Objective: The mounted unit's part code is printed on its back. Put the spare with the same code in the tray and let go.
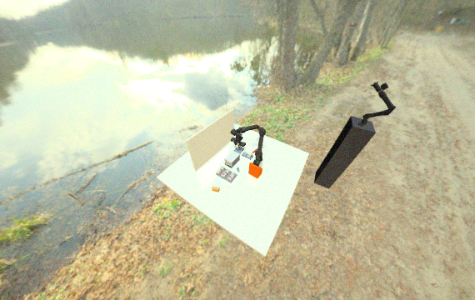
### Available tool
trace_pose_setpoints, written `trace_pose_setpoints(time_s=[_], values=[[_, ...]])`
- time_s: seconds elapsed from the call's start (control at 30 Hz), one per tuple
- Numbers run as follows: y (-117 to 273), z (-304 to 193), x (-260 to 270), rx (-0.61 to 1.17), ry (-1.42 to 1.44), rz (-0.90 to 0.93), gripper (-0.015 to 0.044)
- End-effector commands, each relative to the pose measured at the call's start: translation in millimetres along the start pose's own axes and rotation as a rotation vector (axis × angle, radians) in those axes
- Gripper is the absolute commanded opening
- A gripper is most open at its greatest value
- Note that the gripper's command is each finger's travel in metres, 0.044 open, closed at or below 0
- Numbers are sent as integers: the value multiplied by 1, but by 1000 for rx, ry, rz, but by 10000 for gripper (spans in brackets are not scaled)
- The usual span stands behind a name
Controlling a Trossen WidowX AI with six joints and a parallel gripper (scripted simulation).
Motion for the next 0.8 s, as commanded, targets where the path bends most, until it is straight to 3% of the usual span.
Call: trace_pose_setpoints(time_s=[0.0,0.77], values=[[-4,0,-1,-3,4,-1,0],[-25,1,-5,-9,4,-2,0]])
Point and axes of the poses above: the point midway between the two fingers, 35 mm back from their tips, its own y axis back along the fingers, its own x axis across the jaws, z = x × y, the point moved 5 cm from there along y, back along the fingers
